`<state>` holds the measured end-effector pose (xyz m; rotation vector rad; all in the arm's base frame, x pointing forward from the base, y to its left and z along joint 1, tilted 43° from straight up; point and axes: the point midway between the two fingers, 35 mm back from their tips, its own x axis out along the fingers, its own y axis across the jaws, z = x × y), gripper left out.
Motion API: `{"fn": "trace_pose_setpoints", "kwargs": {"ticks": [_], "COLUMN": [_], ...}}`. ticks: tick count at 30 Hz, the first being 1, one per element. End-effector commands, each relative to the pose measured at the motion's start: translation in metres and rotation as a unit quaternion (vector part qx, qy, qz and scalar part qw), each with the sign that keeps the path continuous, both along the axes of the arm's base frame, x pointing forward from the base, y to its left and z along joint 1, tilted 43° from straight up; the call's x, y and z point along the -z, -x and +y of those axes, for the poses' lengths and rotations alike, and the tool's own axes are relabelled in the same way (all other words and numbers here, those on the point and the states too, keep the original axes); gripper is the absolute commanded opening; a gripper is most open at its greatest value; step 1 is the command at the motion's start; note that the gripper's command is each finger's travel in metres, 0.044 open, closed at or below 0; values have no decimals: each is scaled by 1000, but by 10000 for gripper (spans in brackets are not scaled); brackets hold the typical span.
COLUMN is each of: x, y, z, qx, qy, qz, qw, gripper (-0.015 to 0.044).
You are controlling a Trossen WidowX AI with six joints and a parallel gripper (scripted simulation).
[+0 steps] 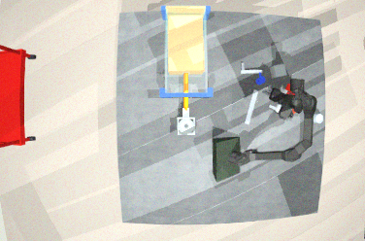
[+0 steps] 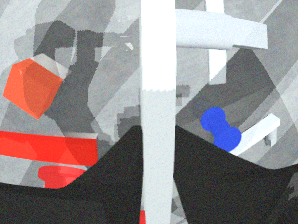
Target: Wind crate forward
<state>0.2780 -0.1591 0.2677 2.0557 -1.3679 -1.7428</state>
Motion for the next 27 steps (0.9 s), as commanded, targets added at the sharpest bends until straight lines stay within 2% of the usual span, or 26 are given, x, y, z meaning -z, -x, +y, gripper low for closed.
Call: {"fn": "trace_pose_setpoints", "kwargs": {"ticks": [1,9,27], "x": [-2,3,61], "y": [-1,-6,-56], "z": [2,6,78], "qx": [-1,10,143], "qy": [2,-2,-34], "qz": [-2,-14,-156], "qw": [1000,1000,977], "gripper": [0,0,0]}}
